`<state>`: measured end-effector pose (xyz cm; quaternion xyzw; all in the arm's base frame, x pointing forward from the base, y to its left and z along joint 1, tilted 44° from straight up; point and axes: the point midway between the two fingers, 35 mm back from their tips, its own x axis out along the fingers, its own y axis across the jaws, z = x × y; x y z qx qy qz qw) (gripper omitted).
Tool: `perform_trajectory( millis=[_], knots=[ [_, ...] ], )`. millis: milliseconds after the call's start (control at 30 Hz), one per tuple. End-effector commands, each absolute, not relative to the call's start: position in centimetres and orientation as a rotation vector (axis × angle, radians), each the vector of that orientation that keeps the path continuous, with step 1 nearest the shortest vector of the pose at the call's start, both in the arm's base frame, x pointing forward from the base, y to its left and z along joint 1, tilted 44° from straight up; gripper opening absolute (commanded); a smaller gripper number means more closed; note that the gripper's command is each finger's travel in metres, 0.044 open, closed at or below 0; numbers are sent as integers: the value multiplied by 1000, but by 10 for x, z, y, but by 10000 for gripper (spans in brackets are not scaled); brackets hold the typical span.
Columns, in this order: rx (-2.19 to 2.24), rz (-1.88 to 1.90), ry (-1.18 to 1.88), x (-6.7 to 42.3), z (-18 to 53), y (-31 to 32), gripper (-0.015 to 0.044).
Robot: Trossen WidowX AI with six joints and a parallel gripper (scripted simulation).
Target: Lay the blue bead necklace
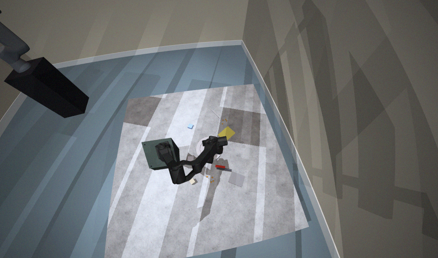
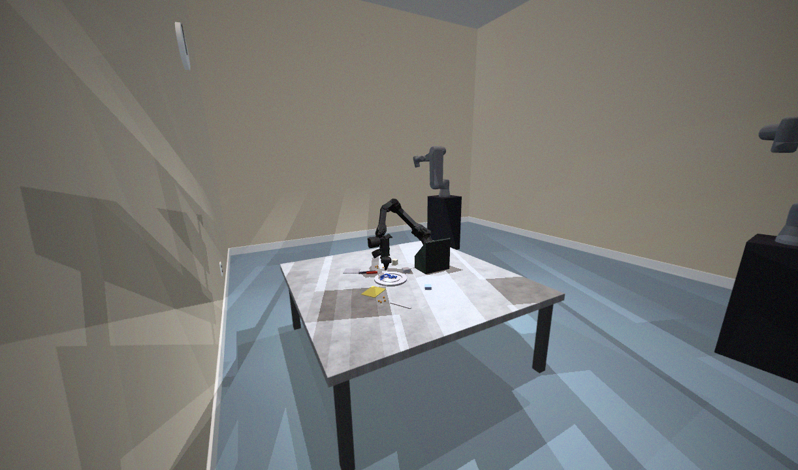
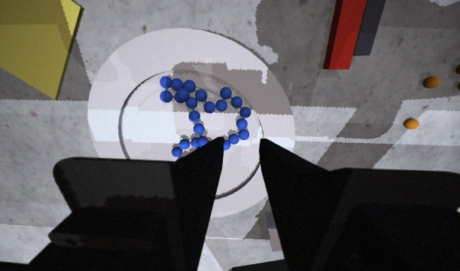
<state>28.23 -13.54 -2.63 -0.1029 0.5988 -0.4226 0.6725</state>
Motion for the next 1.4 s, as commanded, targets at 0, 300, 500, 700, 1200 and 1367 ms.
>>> perform_trajectory(
  millis=[0, 300, 500, 700, 1200, 1367],
  knots=[
    [-214, -967, 1332, 283, -25, -137, 120],
    [-210, -966, 1321, 285, -30, -143, 120],
    [-211, -966, 1324, 284, -36, -149, 120],
    [-213, -967, 1328, 282, -44, -156, 120],
    [-212, -972, 1324, 281, -50, -163, 41],
    [-212, -972, 1324, 281, -50, -163, 0]
  ],
)
